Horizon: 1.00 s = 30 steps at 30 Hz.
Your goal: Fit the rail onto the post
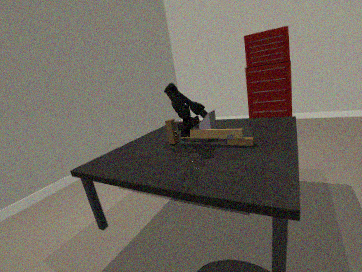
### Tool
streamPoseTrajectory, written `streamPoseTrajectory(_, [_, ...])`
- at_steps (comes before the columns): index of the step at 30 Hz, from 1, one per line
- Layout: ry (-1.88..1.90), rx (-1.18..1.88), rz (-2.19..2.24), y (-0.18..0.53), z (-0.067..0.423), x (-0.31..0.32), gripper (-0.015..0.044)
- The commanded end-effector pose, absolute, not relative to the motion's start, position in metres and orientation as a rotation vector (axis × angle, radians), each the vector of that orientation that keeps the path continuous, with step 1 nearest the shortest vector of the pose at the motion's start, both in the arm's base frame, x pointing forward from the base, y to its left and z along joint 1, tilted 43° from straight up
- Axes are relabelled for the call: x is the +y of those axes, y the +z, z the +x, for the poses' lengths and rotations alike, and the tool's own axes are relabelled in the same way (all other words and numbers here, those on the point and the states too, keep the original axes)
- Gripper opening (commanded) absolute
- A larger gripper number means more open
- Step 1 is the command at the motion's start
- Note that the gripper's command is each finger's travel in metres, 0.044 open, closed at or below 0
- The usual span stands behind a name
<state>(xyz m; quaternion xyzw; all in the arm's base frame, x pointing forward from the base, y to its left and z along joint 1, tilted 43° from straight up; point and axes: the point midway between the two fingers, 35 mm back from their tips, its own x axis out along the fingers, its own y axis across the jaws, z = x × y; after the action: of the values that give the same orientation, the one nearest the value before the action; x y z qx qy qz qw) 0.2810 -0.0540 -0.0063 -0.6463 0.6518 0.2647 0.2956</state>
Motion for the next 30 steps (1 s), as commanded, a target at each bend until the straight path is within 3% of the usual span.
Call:
streamPoseTrajectory(1, [0.706, 1.728, -1.719, -0.0059, 0.2810, -0.0518, 0.0000])
streamPoseTrajectory(30, [0.706, 1.728, -1.719, -0.0065, 0.2797, -0.0523, 0.0000])
